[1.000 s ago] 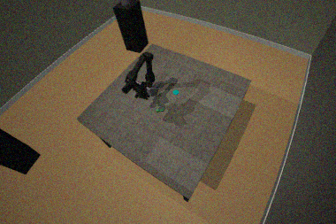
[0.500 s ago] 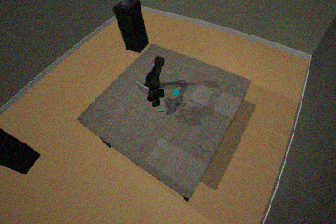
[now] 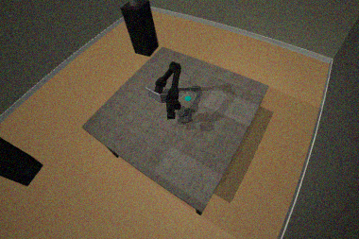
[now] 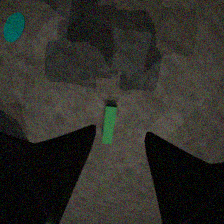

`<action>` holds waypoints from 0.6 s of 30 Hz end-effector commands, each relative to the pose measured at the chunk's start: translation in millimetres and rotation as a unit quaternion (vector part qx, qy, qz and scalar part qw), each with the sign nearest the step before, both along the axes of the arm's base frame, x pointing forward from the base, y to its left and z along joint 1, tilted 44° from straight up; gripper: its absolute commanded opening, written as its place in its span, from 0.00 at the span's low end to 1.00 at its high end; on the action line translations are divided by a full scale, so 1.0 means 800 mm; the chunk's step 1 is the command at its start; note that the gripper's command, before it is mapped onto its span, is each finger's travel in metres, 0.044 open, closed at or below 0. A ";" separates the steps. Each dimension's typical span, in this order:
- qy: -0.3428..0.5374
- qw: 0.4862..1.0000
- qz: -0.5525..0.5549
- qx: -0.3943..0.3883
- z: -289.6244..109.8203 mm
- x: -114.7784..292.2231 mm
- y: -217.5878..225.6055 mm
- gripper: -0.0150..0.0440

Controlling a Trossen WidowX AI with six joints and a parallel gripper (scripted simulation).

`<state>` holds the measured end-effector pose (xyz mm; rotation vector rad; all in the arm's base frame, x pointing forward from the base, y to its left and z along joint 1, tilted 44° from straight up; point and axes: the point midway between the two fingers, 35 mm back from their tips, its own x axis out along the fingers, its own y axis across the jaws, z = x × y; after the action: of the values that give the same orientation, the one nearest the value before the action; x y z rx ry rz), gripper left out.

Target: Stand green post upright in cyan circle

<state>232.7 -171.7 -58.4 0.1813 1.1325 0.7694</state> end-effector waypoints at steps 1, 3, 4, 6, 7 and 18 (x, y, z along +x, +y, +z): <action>0.009 1.000 0.003 0.014 -0.047 0.005 0.051 0.65; 0.009 1.000 0.003 0.015 -0.060 0.006 0.067 0.65; 0.009 1.000 0.003 0.015 -0.062 0.006 0.069 0.65; 0.009 1.000 0.003 0.015 -0.062 0.006 0.069 0.65; 0.009 1.000 0.003 0.015 -0.062 0.006 0.069 0.65; 0.009 1.000 0.003 0.015 -0.062 0.006 0.069 0.29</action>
<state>237.4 -116.9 -107.4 0.2062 1.1396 0.7944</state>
